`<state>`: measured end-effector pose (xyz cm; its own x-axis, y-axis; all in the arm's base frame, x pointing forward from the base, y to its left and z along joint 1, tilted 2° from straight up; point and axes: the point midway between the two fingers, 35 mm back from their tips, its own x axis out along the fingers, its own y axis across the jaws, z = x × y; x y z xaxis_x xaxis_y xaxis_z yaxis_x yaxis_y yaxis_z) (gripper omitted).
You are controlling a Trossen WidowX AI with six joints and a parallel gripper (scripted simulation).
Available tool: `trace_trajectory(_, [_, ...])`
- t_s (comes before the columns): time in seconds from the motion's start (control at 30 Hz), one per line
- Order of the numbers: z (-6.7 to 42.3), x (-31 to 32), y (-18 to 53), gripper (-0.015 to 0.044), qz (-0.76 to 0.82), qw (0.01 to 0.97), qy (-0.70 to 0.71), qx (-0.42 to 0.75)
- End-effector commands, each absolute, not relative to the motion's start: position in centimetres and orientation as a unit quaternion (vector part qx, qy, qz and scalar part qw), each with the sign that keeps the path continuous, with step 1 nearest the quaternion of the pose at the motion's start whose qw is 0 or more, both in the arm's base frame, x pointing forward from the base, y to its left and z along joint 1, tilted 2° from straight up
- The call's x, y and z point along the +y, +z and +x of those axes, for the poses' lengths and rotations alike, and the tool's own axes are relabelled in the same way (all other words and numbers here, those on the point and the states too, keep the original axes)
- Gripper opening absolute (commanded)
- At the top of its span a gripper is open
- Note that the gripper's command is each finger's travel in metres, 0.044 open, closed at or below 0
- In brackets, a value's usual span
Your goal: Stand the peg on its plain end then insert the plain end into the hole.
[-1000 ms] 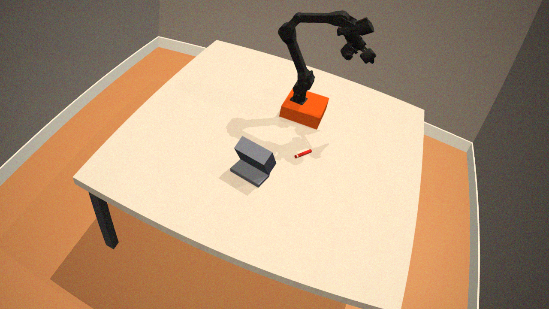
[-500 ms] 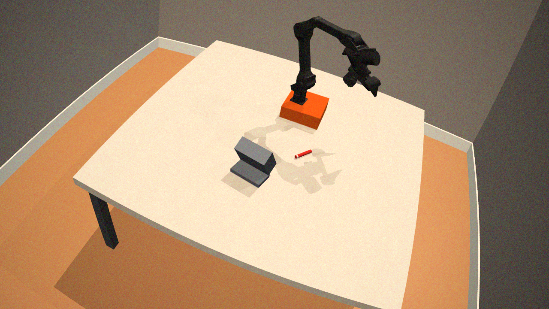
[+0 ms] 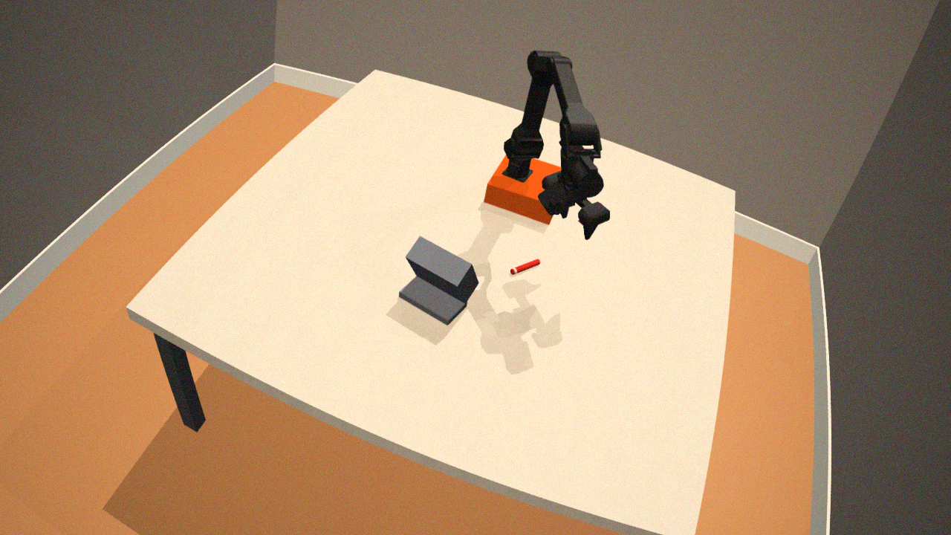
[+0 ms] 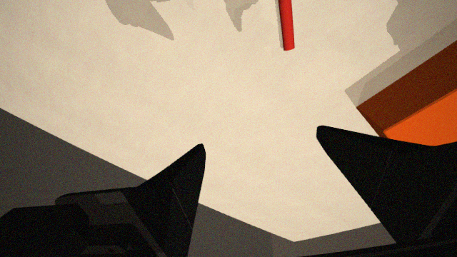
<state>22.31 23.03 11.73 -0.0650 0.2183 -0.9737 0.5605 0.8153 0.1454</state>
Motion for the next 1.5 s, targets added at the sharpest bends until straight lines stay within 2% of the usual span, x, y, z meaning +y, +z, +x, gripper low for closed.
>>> trace_trajectory(0.0, [26.4,18.2,8.3,0.044,0.216,0.643,-0.148,0.72])
trace_trajectory(0.17, [28.5,14.4,5.9,0.044,0.175,0.643,-0.152,0.73])
trace_trajectory(1.47, [28.9,14.4,0.6,0.044,0.175,0.643,-0.152,0.73])
